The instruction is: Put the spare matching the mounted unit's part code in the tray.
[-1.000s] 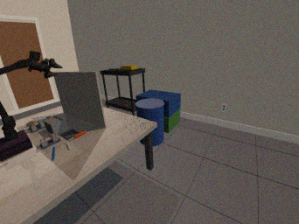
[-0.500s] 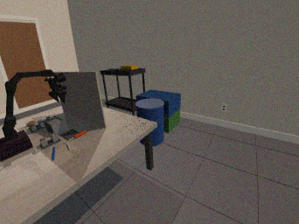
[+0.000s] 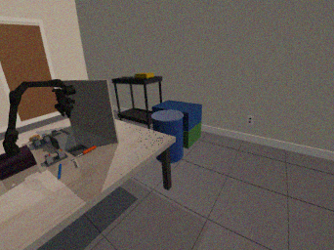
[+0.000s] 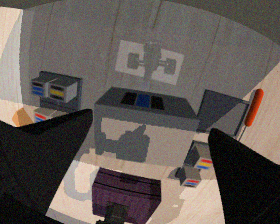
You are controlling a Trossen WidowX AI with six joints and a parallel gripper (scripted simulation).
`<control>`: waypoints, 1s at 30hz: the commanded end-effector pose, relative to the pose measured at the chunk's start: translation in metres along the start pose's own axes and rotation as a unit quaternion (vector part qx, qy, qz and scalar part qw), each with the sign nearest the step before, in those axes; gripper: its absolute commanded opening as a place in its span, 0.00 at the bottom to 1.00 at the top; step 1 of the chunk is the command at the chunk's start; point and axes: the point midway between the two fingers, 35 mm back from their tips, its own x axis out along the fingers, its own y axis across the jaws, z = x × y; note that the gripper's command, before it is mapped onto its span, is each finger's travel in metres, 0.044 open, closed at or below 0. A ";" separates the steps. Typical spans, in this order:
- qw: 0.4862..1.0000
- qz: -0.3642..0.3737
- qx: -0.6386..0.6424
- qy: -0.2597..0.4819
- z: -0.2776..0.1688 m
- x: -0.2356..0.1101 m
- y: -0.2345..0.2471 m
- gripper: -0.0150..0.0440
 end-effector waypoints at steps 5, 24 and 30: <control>1.000 0.003 -0.003 0.000 0.000 0.000 0.004 1.00; 0.794 0.008 -0.608 -0.004 -0.158 0.049 0.249 1.00; 0.734 0.016 -0.679 -0.004 -0.192 0.058 0.267 1.00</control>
